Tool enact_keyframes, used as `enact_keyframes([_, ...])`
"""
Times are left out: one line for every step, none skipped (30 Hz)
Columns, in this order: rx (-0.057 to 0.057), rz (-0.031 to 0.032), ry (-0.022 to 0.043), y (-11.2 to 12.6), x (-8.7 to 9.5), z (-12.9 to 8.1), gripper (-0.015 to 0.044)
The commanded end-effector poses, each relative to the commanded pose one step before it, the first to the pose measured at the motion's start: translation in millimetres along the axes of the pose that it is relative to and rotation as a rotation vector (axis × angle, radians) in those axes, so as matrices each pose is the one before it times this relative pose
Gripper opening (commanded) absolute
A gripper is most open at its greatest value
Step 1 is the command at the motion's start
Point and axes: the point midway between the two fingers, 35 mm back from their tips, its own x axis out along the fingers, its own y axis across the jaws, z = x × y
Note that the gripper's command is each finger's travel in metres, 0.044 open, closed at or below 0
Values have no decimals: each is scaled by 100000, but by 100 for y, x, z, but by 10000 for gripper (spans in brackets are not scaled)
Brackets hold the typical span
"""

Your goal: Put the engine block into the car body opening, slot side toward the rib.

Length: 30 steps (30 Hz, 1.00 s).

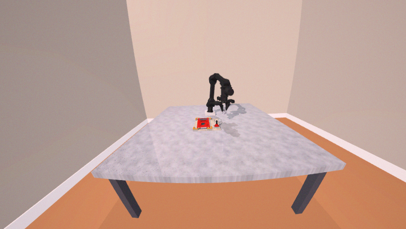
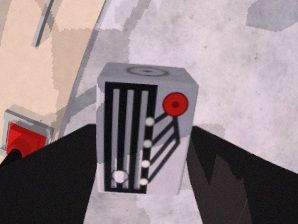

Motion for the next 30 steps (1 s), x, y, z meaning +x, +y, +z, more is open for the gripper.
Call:
enact_keyframes([517, 672, 785, 36, -1406, 152, 0])
enact_keyframes([64, 44, 1, 0, -321, 55, 0])
enact_keyframes([64, 44, 1, 0, -321, 59, 0])
enact_keyframes([64, 44, 0, 0, -321, 63, 0])
enact_keyframes([64, 44, 0, 0, -321, 67, 0])
enact_keyframes([64, 44, 0, 0, -320, 71, 0])
enact_keyframes([53, 36, -1, 0, -264, 62, 0])
enact_keyframes([32, 22, 0, 0, -158, 39, 0])
enact_keyframes([11, 7, 0, 0, -53, 13, 0])
enact_keyframes([-473, 4, 0, 29, 11, -14, 0])
enact_keyframes([-1419, 13, 1, 88, 34, -41, 0])
enact_keyframes([-2365, 21, 1, 148, 57, -66, 0])
enact_keyframes([-2862, 25, 0, 182, 70, -74, 0])
enact_keyframes([-2862, 24, -2, 185, 70, -68, 0])
enact_keyframes([-2862, 23, -3, 188, 70, -61, 0])
enact_keyframes([-2862, 23, -4, 190, 70, -54, 0])
enact_keyframes([-2862, 23, -5, 192, 71, -47, 0])
enact_keyframes([-2862, 22, -6, 194, 71, -40, 0])
enact_keyframes([-2862, 22, -6, 196, 71, -33, 0])
enact_keyframes([-2781, -25, -23, 209, 71, -20, 0])
enact_keyframes([-2781, -26, -21, 210, 71, -12, 0])
enact_keyframes([-2781, -27, -20, 211, 71, -5, 0])
enact_keyframes([-2781, -28, -18, 211, 71, 3, 0])
enact_keyframes([-2781, -29, -17, 211, 71, 11, 0])
enact_keyframes([-2781, -30, -16, 211, 72, 18, 0])
enact_keyframes([-2781, -31, -14, 211, 72, 26, 0])
enact_keyframes([-2781, -32, -12, 210, 72, 34, 0])
enact_keyframes([-2781, -32, -11, 209, 72, 41, 0])
enact_keyframes([-2781, -33, -9, 208, 72, 49, 0])
enact_keyframes([-2871, 21, -9, 198, 71, 42, 0])
